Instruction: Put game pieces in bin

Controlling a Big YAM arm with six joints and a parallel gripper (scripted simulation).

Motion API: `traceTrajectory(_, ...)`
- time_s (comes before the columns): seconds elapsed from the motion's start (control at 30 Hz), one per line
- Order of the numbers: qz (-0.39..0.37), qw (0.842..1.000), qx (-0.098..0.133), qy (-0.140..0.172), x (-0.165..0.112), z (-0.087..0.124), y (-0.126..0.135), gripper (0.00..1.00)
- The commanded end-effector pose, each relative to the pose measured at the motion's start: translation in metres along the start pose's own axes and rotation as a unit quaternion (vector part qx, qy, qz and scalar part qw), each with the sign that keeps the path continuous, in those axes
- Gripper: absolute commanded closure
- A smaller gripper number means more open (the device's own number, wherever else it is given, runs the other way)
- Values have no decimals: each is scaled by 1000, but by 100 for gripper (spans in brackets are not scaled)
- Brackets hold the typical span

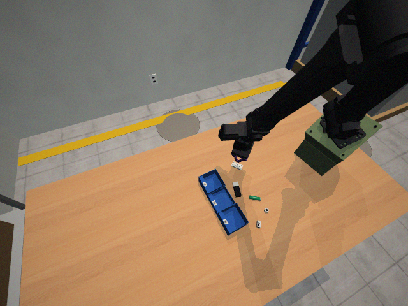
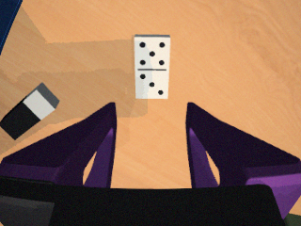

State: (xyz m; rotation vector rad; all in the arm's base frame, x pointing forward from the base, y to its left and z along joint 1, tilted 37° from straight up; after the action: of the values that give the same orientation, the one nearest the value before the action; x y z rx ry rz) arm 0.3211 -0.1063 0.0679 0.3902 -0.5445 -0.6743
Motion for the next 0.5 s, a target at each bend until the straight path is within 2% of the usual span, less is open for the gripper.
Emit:
traceTrajectory(0.0,-1,1000,2,2,0,-16,3,61)
traceTrajectory(0.33,-2,1000,1,4,-2,-56,4,61)
traceTrajectory(0.43,-2,1000,2,4,-1,-56,5,61)
traceTrajectory(0.47,2,1000,7,-7,5,-51,10,61)
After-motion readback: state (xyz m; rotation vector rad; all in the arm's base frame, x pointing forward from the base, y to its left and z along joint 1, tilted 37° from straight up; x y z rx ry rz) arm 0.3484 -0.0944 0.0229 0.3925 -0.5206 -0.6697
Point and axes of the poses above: the point where the finger pads meet when closed, its own z axis back along the fingers, its own y axis across the jaws, x = y × z, the point moved 8 cm from there along z, back along the fingers, and after that the axes turned 7 degrees about z, right-handed, at the moved point
